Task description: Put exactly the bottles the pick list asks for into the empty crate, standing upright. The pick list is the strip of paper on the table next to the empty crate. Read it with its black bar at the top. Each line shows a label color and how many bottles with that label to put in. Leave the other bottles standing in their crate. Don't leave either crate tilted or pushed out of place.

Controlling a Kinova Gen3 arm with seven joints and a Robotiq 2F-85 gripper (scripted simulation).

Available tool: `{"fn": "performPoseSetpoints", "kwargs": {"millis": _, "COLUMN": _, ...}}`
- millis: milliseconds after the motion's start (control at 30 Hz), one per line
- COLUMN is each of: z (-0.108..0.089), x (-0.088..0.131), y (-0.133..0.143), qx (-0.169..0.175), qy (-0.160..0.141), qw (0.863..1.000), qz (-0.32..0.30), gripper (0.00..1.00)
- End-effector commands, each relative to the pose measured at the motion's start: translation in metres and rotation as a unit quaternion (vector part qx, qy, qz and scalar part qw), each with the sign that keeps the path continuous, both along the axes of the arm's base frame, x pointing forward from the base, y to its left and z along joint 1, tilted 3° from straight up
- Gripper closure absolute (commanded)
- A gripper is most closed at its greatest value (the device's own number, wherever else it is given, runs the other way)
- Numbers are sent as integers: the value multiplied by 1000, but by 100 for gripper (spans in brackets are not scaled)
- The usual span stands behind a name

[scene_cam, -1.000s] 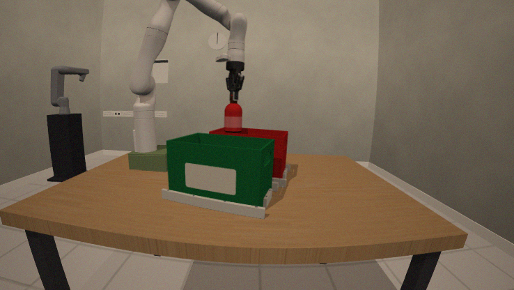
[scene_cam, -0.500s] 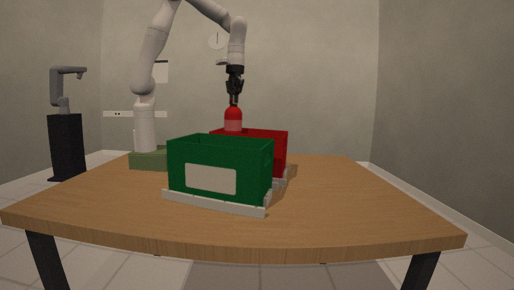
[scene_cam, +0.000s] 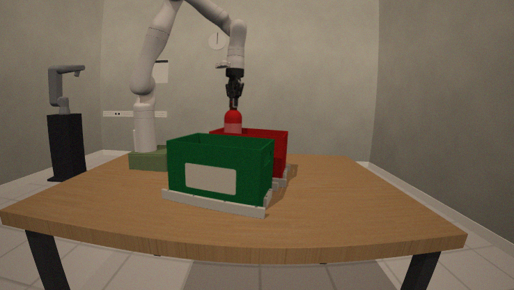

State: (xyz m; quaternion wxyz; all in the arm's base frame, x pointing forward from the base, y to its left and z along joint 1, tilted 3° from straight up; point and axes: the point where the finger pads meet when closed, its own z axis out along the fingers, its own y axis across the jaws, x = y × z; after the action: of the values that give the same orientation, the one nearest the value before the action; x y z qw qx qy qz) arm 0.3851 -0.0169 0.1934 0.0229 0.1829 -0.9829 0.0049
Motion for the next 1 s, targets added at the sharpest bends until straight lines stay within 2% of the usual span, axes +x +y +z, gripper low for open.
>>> {"fn": "performPoseSetpoints", "kwargs": {"millis": 0, "z": -1, "x": 0, "y": 0, "qx": 0, "qy": -1, "qw": 1000, "qz": 0, "gripper": 90}}
{"fn": "performPoseSetpoints", "kwargs": {"millis": 967, "z": -28, "x": -1, "y": 0, "qx": 0, "qy": -1, "qw": 1000, "qz": 0, "gripper": 90}}
